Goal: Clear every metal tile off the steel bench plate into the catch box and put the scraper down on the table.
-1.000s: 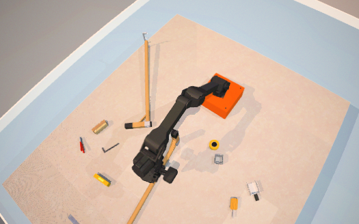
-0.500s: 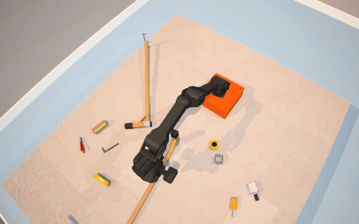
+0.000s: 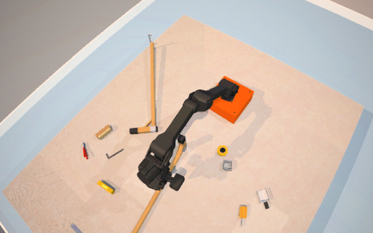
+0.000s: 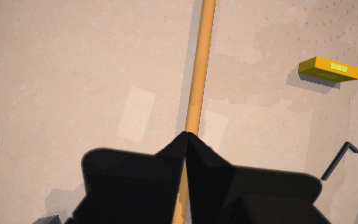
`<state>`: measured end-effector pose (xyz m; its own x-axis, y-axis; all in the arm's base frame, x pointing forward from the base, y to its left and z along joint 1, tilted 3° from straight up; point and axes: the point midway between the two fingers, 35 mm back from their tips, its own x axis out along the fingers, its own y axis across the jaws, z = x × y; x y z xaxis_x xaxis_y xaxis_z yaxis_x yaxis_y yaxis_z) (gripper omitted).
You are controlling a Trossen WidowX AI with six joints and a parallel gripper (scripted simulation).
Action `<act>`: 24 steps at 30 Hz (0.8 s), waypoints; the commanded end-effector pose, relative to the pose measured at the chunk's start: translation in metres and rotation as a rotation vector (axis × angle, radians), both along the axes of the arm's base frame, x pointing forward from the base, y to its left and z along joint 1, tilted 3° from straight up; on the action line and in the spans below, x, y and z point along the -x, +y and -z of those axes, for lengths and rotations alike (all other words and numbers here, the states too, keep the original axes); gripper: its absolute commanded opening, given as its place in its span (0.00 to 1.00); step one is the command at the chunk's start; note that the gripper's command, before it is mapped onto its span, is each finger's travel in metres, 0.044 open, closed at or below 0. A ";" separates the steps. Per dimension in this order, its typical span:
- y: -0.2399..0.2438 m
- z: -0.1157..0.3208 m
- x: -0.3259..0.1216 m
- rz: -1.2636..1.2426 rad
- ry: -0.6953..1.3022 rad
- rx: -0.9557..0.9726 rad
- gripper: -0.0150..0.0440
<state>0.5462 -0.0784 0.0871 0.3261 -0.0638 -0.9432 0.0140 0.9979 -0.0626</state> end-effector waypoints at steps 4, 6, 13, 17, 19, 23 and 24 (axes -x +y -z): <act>0.000 0.000 0.000 0.000 0.000 0.000 0.25; 0.000 0.000 0.000 0.000 0.000 0.000 0.25; 0.000 0.000 0.000 0.000 0.000 0.000 0.25; 0.000 0.000 0.000 0.000 0.000 0.000 0.25; 0.000 0.000 0.000 0.000 0.000 0.000 0.25; 0.000 0.000 0.000 0.000 0.000 0.000 0.25; 0.000 0.000 0.000 0.000 0.000 0.000 0.25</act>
<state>0.5462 -0.0784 0.0871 0.3262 -0.0638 -0.9431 0.0140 0.9979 -0.0626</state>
